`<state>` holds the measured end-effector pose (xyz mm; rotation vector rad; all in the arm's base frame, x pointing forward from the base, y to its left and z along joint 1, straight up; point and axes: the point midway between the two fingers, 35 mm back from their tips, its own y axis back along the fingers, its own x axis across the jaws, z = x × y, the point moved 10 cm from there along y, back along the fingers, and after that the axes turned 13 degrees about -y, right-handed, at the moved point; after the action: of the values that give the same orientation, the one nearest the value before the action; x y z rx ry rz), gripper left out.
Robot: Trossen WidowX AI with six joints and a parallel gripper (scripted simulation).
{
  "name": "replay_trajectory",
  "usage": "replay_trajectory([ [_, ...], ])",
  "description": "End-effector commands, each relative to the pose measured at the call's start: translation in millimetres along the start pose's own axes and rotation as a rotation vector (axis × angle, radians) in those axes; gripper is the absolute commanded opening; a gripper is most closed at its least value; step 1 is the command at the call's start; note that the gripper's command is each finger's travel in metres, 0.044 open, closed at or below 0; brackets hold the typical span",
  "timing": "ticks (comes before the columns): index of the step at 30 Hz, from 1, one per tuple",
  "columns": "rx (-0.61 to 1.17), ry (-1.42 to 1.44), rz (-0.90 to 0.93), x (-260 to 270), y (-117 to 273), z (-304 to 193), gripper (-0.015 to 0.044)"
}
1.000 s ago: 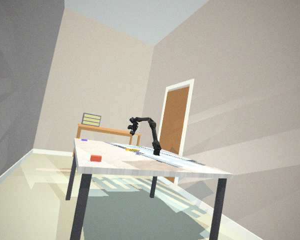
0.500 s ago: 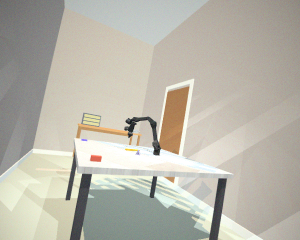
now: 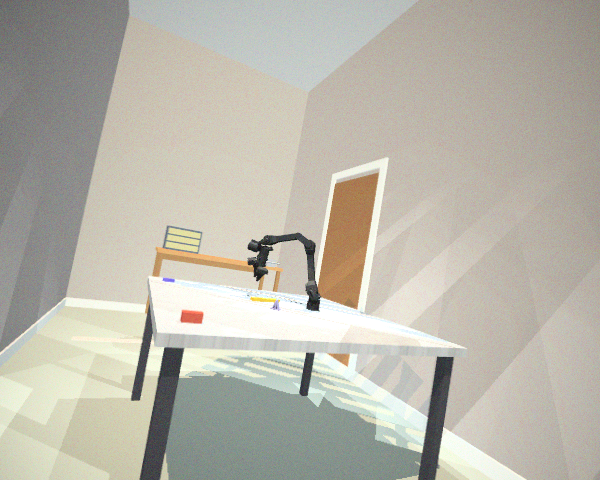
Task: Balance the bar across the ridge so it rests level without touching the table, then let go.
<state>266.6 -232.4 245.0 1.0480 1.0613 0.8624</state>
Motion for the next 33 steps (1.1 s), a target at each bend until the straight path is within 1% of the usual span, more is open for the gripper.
replay_trajectory([
  [1,0.006,0.045,0.053,20.7,1.5,-2.4,0.0315],
  [16,0.068,0.266,0.262,109.3,7.2,-25.8,0.0315],
  [21,0.072,0.276,0.271,113.8,3.8,-27.6,0.0315],
  [28,0.072,0.276,0.271,123.2,-31.8,-31.6,0.0315],
  [33,0.072,0.276,0.271,124.6,-36.6,-32.5,0.0315],
])
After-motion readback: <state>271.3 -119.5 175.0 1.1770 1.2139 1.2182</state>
